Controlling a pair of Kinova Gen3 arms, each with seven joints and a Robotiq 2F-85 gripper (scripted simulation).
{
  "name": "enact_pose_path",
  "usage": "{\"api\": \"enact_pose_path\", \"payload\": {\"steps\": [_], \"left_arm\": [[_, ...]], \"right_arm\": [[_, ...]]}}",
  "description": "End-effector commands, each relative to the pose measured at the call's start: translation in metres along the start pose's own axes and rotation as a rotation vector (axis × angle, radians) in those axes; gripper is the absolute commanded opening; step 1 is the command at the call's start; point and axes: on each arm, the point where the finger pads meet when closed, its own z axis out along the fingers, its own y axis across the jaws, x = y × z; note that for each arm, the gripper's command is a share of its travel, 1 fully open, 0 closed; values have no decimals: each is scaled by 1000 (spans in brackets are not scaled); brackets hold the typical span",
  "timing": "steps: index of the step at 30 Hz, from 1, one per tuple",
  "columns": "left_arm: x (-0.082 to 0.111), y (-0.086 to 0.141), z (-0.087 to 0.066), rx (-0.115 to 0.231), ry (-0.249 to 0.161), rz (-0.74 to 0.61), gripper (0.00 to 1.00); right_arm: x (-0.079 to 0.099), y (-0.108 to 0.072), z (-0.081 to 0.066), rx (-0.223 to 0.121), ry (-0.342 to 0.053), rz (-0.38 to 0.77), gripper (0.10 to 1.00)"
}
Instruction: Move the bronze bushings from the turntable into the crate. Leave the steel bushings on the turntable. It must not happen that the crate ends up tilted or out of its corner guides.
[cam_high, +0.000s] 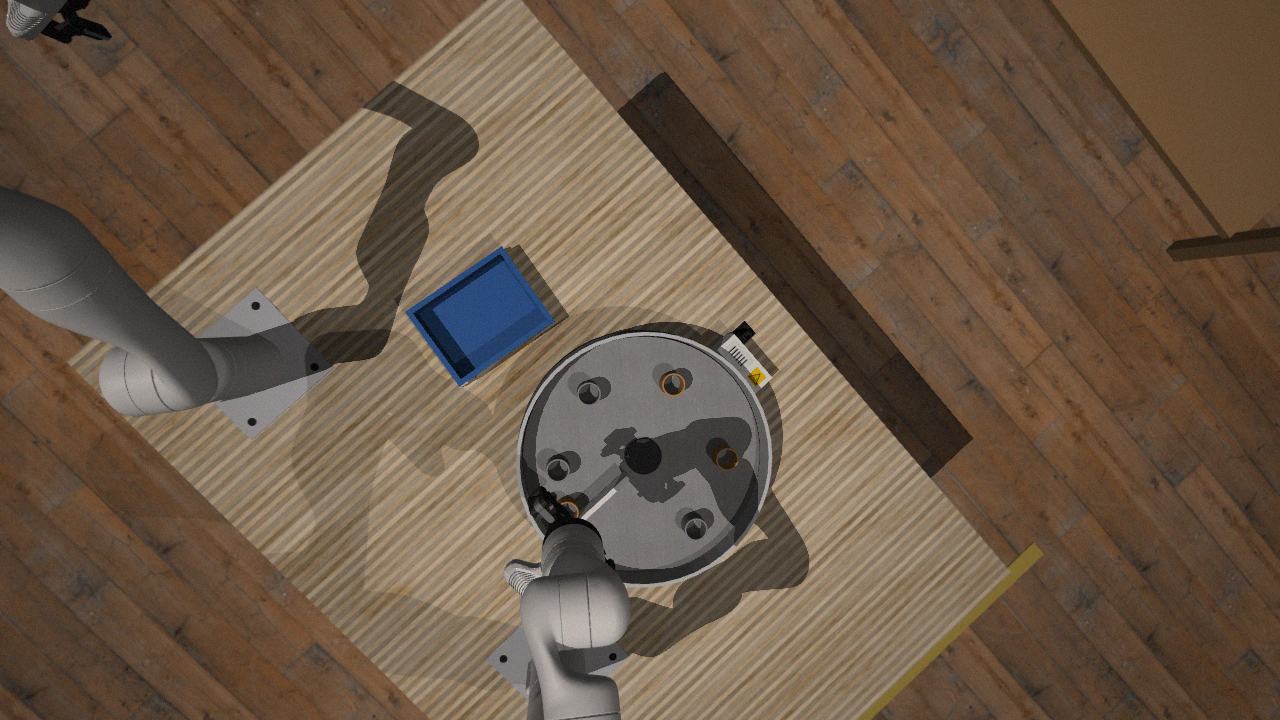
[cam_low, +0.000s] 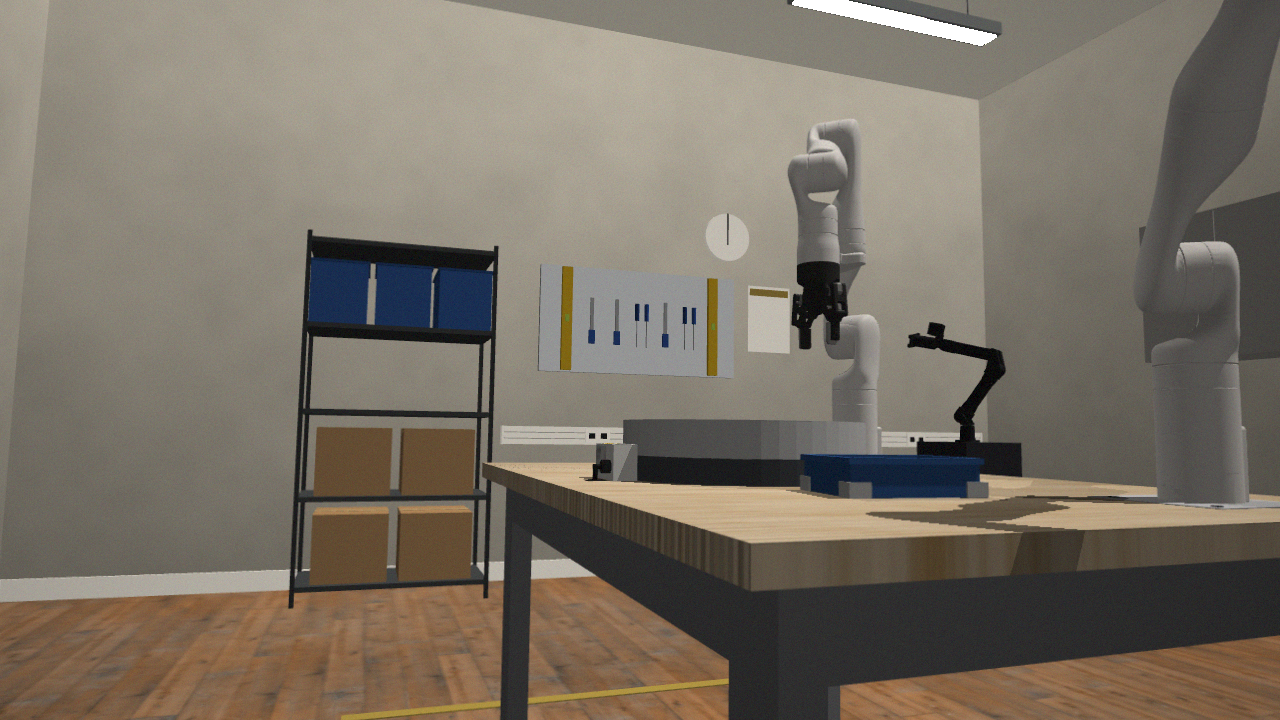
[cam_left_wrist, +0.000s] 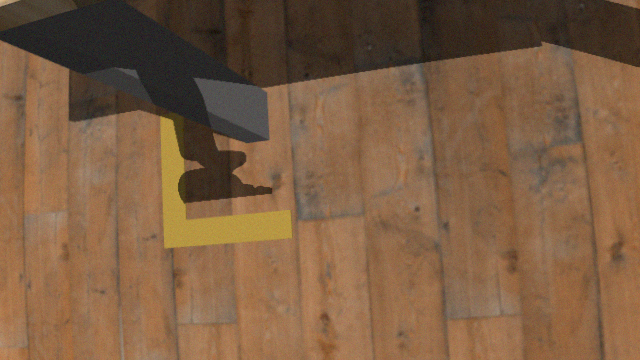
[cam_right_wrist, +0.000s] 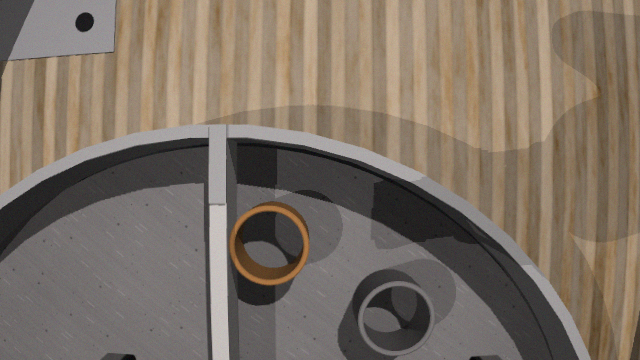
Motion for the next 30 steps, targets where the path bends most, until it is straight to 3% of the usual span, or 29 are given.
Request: {"api": "enact_pose_path", "payload": {"steps": [1,13,15,16,30], "left_arm": [[-5,17,-9,-18,-16,-4,1000],[-12,82,-37,-89,-57,-20,1000],[-12,82,-37,-89,-57,-20,1000],[-13,96,-43,-106,-65,-24,1000],[-9,167,-75,-189,-96,-49,1000]], "right_arm": [[0,0,0,-1,-1,0,1000],[0,0,0,-1,-1,0,1000],[0,0,0,-1,-1,0,1000],[0,0,0,-1,-1,0,1000],[0,0,0,-1,-1,0,1000]]}}
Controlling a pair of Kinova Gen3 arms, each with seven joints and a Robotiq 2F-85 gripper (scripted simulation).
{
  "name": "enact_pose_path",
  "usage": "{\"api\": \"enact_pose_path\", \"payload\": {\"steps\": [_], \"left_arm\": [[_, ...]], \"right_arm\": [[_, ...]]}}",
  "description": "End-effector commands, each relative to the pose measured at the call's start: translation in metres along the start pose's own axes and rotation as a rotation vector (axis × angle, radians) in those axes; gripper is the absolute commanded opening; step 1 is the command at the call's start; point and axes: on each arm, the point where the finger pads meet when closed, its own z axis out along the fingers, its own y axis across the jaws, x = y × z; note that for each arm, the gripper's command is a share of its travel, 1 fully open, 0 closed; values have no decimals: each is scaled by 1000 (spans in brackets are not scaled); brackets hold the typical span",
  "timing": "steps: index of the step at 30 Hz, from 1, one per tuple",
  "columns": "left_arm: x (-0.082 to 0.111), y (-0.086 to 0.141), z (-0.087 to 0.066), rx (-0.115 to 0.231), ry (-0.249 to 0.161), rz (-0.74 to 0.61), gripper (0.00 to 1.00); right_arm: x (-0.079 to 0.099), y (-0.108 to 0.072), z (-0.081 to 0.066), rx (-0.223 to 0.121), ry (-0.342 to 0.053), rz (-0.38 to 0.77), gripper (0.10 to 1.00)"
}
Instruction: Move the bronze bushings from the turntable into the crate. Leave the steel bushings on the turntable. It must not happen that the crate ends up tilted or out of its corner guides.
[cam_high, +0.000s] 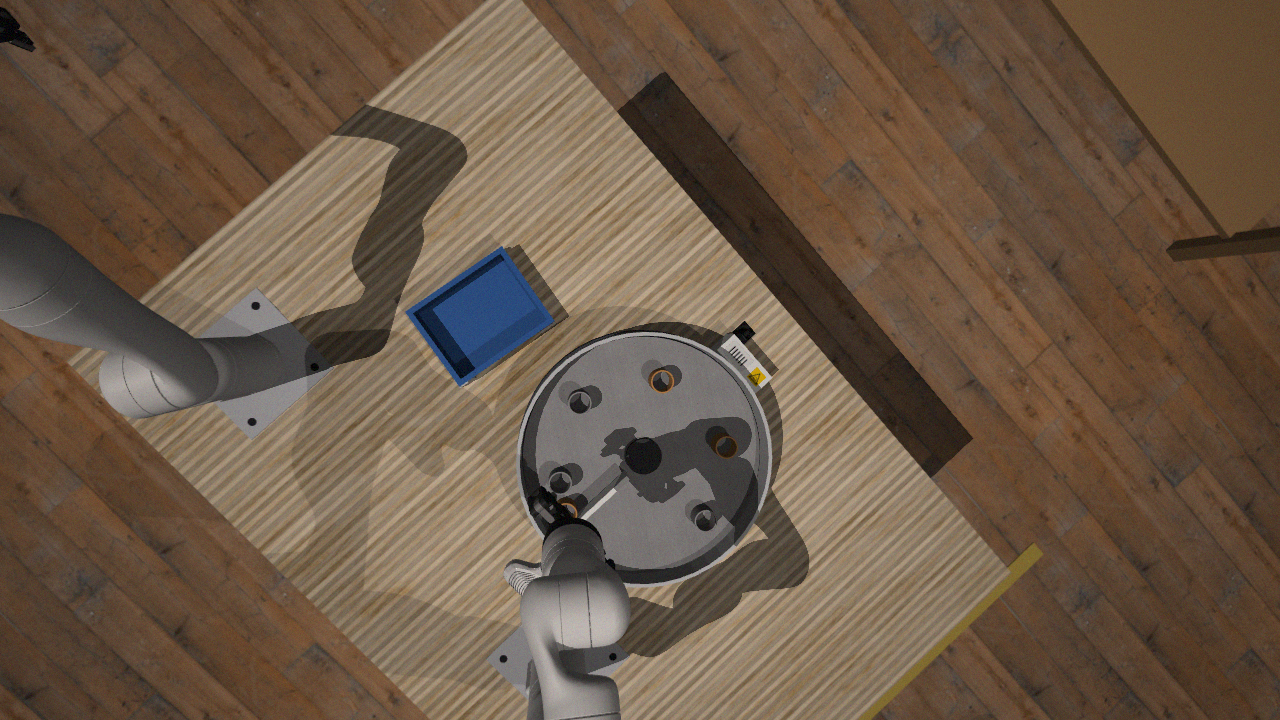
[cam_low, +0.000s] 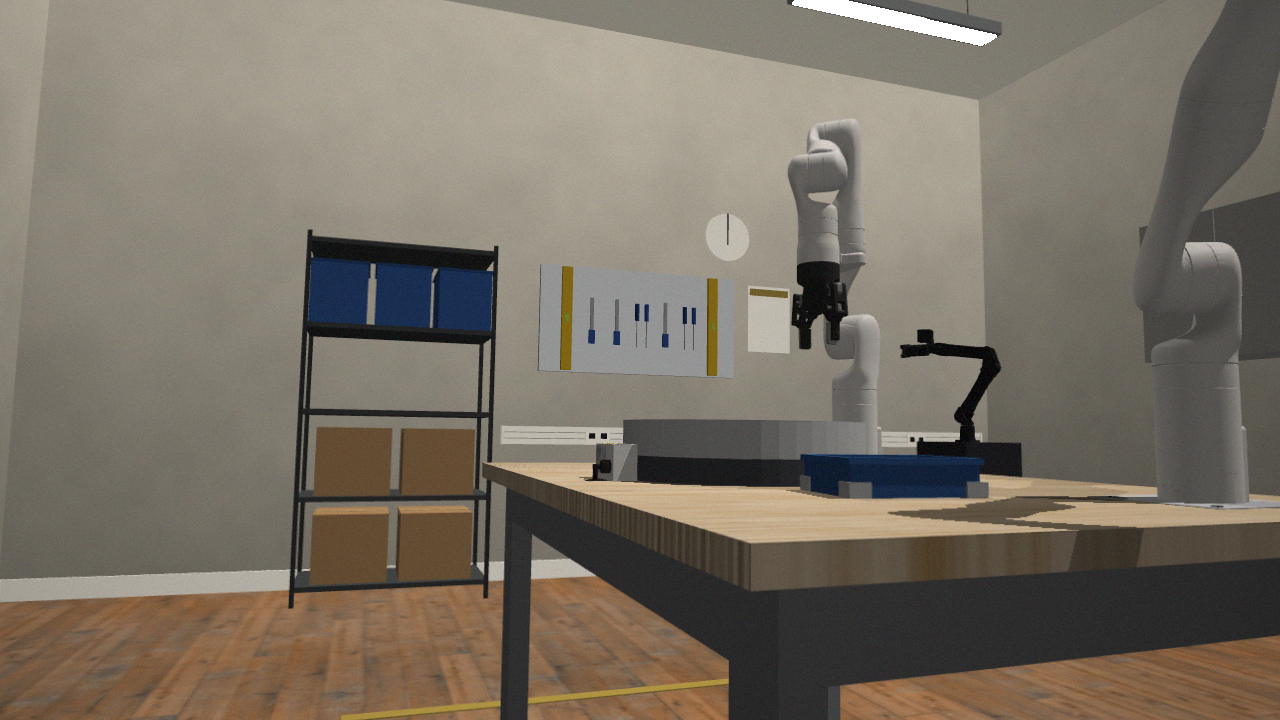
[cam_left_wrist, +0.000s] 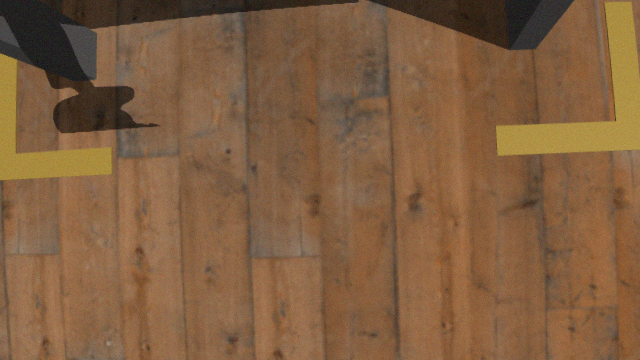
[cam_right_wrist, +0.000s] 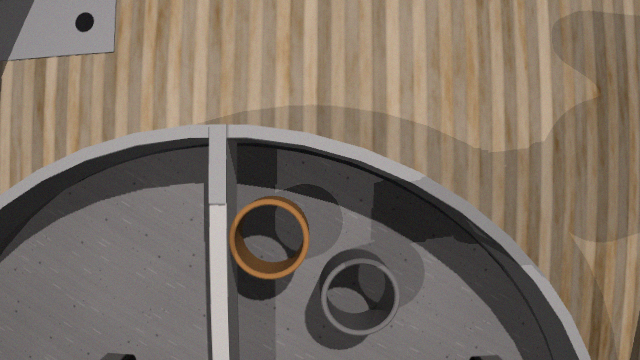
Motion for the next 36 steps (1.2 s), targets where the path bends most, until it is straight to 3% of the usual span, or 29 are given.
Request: {"api": "enact_pose_path", "payload": {"steps": [1,16,36], "left_arm": [[0,14,-5,-15,-7,-4,1000],[9,91,-26,-105,-26,-32,1000],[10,96,-27,-110,-27,-34,1000]], "right_arm": [[0,0,0,-1,-1,0,1000],[0,0,0,-1,-1,0,1000],[0,0,0,-1,-1,0,1000]]}}
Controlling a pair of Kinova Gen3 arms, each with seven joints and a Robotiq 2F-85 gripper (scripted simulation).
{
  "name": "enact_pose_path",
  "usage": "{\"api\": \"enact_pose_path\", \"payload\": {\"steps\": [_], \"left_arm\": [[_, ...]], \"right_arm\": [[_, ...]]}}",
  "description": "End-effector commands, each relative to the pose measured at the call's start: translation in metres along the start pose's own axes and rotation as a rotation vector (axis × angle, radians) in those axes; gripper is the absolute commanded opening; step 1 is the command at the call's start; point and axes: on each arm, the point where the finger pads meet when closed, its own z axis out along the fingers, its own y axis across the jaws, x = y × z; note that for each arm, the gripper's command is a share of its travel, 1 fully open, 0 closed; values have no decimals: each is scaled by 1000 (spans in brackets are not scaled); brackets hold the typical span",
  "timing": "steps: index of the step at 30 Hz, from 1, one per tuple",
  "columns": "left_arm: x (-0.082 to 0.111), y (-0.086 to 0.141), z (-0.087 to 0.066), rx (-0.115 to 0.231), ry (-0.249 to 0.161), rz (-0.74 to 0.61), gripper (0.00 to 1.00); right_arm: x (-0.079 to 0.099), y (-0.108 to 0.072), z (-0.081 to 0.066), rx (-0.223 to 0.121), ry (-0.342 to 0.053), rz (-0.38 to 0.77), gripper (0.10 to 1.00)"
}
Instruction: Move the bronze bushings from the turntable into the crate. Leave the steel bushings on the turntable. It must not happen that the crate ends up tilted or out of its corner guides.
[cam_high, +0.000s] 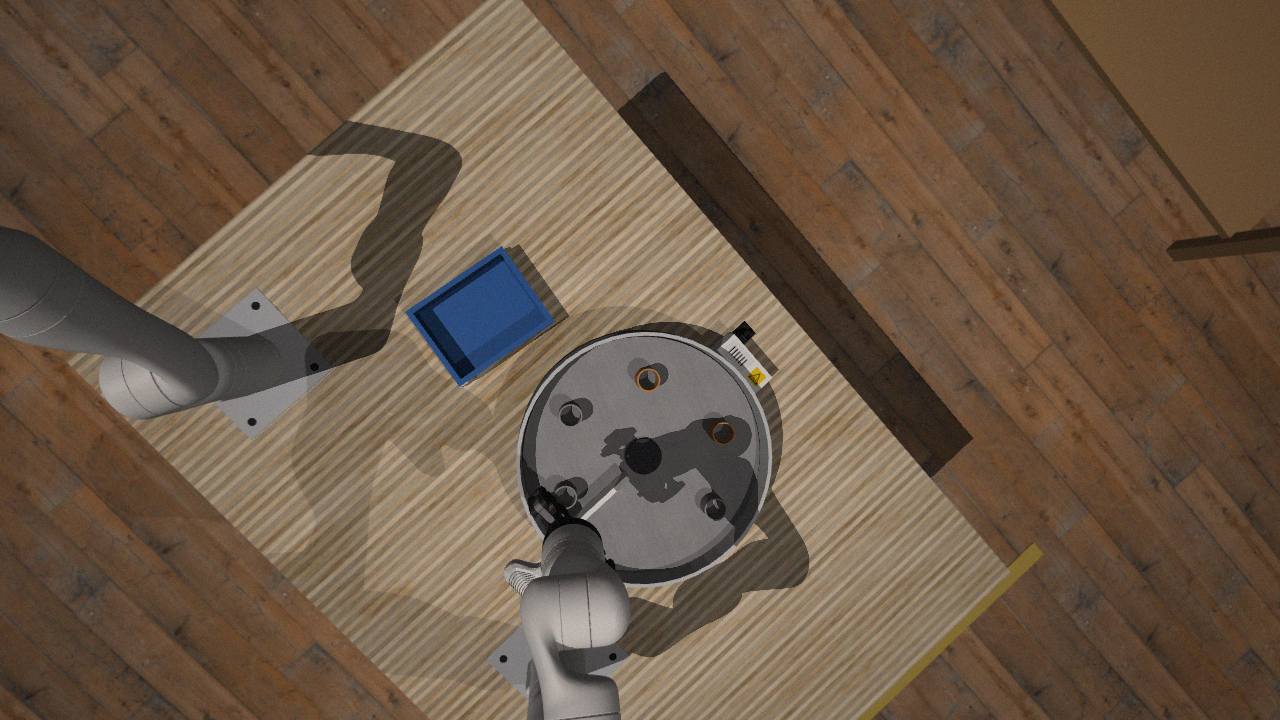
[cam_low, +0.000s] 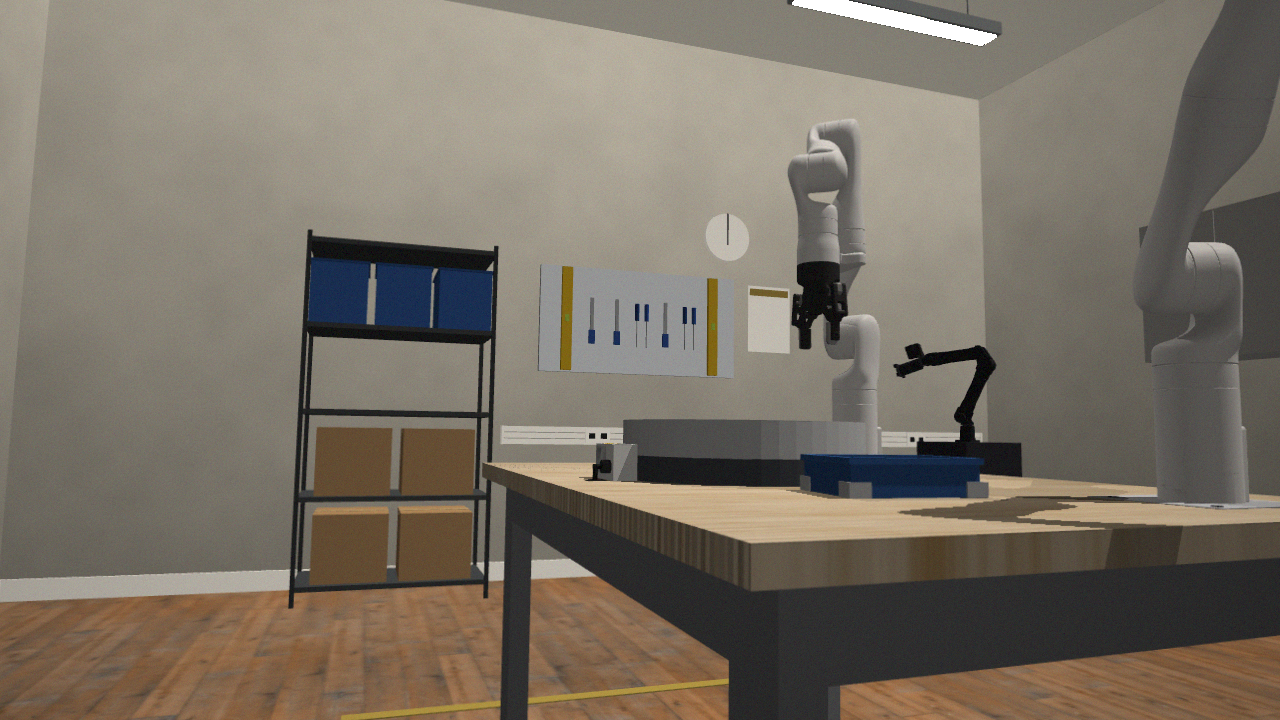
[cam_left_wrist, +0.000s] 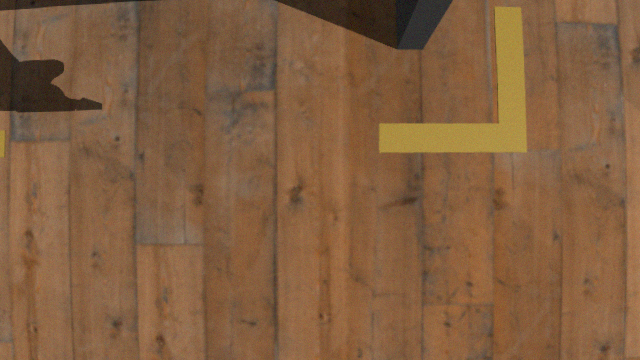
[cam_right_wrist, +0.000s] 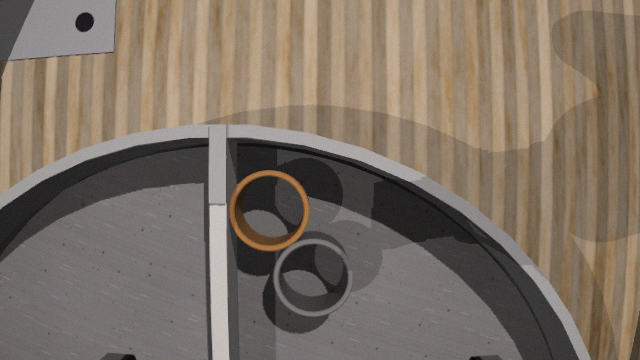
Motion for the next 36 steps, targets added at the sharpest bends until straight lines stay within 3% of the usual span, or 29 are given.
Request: {"api": "enact_pose_path", "payload": {"steps": [1,10,11,36], "left_arm": [[0,0,-1,0,-2,0,1000],[0,0,-1,0,-2,0,1000],[0,0,-1,0,-2,0,1000],[0,0,-1,0,-2,0,1000]], "right_arm": [[0,0,0,-1,-1,0,1000],[0,0,0,-1,-1,0,1000],[0,0,0,-1,-1,0,207],[0,0,0,-1,-1,0,207]]}}
